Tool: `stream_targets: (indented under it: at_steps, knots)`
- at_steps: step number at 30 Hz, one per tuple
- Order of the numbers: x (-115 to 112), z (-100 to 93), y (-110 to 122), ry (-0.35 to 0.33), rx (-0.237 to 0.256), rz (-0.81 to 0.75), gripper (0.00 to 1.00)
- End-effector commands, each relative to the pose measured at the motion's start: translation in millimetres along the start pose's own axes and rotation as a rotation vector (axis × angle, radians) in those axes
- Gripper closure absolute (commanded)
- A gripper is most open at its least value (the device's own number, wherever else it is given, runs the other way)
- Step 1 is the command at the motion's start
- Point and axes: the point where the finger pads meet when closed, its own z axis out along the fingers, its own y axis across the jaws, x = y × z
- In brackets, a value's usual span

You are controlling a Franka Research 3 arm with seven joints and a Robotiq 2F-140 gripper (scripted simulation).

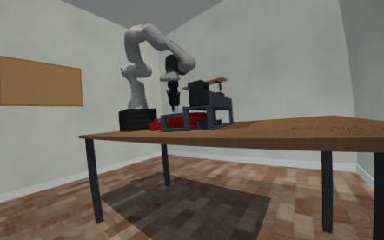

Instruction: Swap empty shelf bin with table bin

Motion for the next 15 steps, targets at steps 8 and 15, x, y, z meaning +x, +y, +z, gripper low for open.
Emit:
stream_targets:
  at_steps: [8, 15]
  knots:
    - [0.5, 0.8, 0.9, 0.001, -0.001, 0.004, 0.85]
    - [1.6, 0.8, 1.1, 0.001, -0.001, 0.004, 0.85]
